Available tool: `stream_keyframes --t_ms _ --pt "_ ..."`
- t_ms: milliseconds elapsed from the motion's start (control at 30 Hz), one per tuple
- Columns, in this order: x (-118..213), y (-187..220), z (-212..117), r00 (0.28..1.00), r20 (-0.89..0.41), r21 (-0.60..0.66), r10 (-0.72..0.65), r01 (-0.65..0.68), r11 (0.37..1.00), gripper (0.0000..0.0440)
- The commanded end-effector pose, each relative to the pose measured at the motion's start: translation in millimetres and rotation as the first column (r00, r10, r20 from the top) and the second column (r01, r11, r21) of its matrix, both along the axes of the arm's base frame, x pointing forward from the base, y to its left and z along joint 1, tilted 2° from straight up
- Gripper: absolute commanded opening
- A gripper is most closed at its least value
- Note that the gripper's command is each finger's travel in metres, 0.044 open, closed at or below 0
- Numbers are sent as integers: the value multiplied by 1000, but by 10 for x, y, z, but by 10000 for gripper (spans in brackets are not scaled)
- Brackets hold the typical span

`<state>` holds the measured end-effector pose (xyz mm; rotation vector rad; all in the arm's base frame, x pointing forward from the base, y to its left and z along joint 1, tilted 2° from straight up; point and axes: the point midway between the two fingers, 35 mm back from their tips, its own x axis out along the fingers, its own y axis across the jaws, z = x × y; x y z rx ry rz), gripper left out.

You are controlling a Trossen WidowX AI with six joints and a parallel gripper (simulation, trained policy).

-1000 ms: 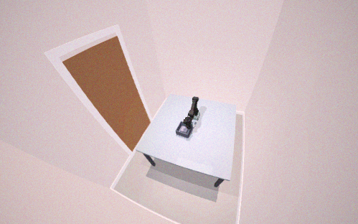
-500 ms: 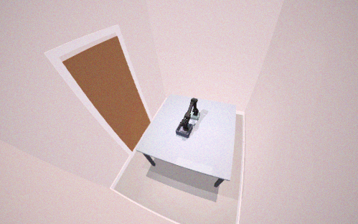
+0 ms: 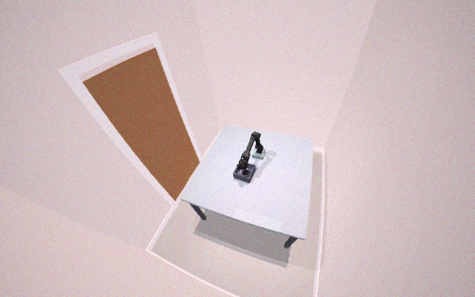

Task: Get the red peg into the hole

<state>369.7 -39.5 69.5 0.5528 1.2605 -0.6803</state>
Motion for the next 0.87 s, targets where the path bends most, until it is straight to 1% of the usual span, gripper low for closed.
stream_keyframes --t_ms 0,100,133,233,600,833 --pt "107 9 55 1000 4 24 13 -13 1000 353" --pt "205 22 118 1000 10 49 21 -21 999 432" --pt "238 29 140 1000 13 58 23 -24 998 440" --pt "346 70 216 999 29 92 31 -34 995 440" --pt "714 244 521 989 118 153 87 -105 983 440" --pt "723 249 528 989 121 154 89 -107 982 440"
